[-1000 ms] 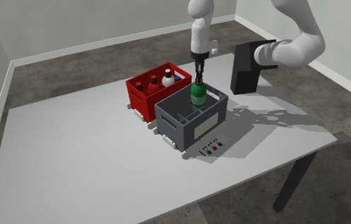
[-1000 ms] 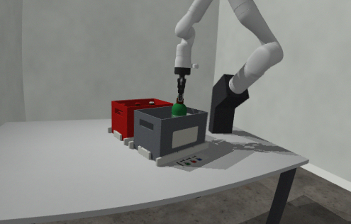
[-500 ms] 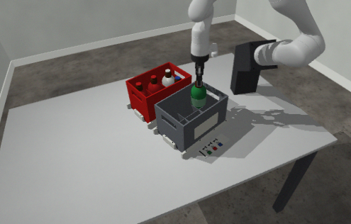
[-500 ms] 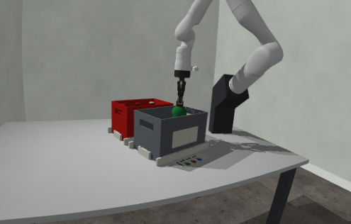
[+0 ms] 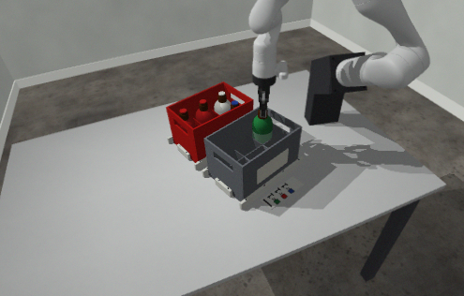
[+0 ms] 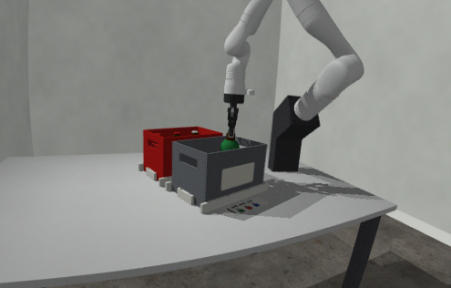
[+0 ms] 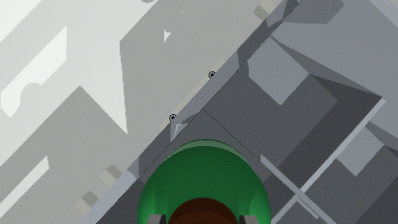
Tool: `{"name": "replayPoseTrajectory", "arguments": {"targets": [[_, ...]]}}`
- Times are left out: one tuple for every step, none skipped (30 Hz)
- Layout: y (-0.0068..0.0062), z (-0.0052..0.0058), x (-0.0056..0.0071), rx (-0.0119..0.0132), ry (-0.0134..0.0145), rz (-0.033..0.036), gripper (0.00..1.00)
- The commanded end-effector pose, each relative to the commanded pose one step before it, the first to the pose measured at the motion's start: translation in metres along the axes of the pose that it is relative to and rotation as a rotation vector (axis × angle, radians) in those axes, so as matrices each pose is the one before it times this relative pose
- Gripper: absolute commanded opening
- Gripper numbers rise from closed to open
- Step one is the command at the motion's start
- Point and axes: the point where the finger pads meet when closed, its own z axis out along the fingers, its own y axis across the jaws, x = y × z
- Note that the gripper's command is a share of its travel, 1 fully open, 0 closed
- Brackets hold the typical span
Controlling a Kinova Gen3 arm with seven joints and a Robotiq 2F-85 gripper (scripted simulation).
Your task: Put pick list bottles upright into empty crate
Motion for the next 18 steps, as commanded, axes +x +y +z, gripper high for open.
{"name": "replayPoseTrajectory", "arguments": {"targets": [[-0.00025, 0.00178, -0.00046, 0.00066, -0.00155, 0.00008, 0.1], [0.0, 0.001, 0.0, 0.0, 0.0, 0.0, 0.1], [0.0, 0.001, -0.00001, 0.0, 0.0, 0.0, 0.1], [0.0, 0.001, -0.00001, 0.0, 0.0, 0.0, 0.1], [0.0, 0.001, 0.0, 0.0, 0.0, 0.0, 0.1], [0.0, 0.001, 0.00001, 0.0, 0.0, 0.0, 0.1], [0.0, 0.001, 0.0, 0.0, 0.0, 0.0, 0.1], [0.0, 0.001, -0.00001, 0.0, 0.0, 0.0, 0.1], [0.0, 0.001, 0.0, 0.0, 0.0, 0.0, 0.1], [0.0, 0.001, 0.00001, 0.0, 0.0, 0.0, 0.1], [0.0, 0.001, 0.0, 0.0, 0.0, 0.0, 0.1], [0.0, 0.00004, 0.0, 0.0, -0.00001, 0.0, 0.1], [0.0, 0.0, 0.0, 0.0, 0.0, 0.0, 0.1], [0.0, 0.0, 0.0, 0.0, 0.0, 0.0, 0.1], [0.00001, 0.00005, 0.00001, 0.0, -0.00002, 0.0, 0.1], [-0.00001, -0.00008, -0.00002, 0.00001, 0.0, 0.00001, 0.1], [0.0, 0.00002, -0.00001, 0.00002, -0.00004, 0.0, 0.1], [0.0, 0.0, 0.0, 0.0, 0.0, 0.0, 0.1]]}}
